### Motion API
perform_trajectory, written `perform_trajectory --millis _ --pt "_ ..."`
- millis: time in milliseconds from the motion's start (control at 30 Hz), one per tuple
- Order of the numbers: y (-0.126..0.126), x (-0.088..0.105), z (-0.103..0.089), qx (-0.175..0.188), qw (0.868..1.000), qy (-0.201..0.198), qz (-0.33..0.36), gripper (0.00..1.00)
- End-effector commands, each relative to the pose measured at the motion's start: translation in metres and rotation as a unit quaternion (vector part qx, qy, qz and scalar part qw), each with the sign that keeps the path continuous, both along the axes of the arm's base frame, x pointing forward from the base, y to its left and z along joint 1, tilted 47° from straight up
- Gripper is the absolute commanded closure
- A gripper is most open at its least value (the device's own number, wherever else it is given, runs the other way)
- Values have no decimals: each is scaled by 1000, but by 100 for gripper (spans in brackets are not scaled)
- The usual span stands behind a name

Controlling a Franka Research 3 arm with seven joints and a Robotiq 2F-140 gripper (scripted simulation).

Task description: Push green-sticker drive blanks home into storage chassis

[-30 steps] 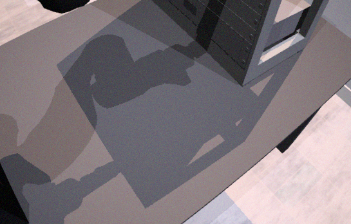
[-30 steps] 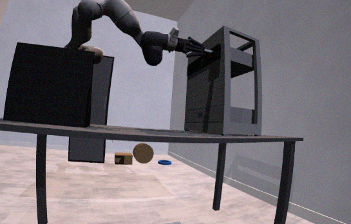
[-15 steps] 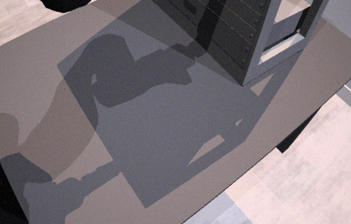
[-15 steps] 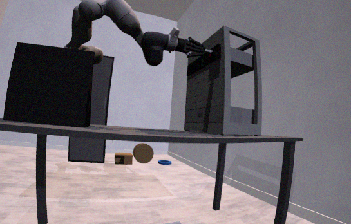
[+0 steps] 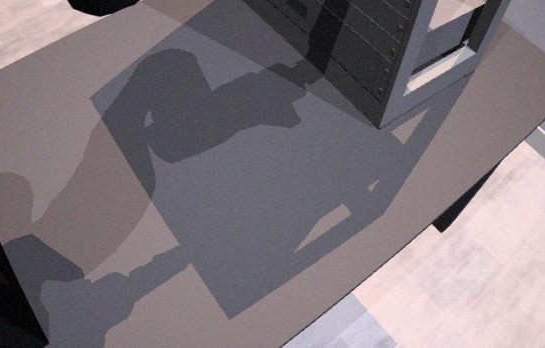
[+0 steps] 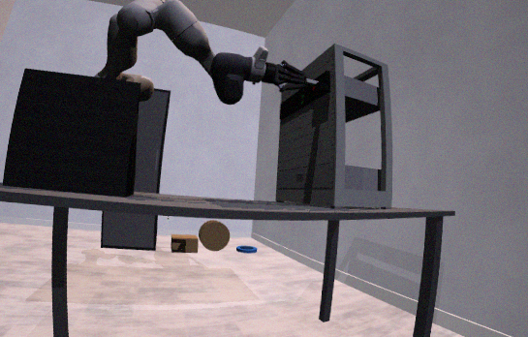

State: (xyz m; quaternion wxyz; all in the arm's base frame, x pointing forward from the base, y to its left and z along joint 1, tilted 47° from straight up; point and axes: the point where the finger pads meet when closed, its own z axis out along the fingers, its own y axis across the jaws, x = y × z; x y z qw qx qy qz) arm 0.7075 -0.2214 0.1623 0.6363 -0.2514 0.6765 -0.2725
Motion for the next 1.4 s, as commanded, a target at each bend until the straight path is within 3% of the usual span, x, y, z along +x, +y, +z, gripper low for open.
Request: perform_trajectory --millis 0,767,1167,1367 --pt "7 3 1 5 1000 0 7 100" --pt "7 -4 1 5 1000 0 7 100" --pt "10 -67 4 5 1000 0 7 100" --pt "10 -78 4 5 1000 0 7 100"
